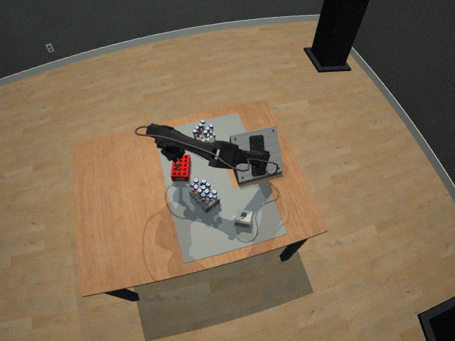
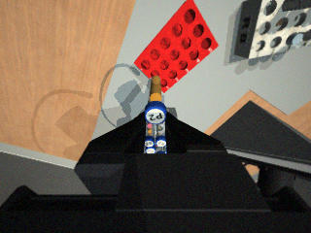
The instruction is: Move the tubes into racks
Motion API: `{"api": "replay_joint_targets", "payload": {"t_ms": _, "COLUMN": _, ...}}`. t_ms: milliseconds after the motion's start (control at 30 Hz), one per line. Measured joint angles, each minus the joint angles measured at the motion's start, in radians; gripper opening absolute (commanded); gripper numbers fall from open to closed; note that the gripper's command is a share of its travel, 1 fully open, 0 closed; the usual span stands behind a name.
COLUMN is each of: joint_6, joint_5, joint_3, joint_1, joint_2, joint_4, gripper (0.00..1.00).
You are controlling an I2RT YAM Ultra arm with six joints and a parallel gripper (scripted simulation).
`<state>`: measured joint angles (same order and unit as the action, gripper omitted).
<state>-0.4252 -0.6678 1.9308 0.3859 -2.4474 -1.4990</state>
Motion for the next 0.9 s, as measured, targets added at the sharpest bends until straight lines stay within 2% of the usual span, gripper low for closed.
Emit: {"api": "replay_joint_targets", "payload": {"t_ms": 900, "joint_6": -0.005, "joint_5": -0.003, "joint_3": 0.014, "joint_1": 0.0, "joint_2": -0.003, "joint_4": -0.011, "gripper": 0.0}}
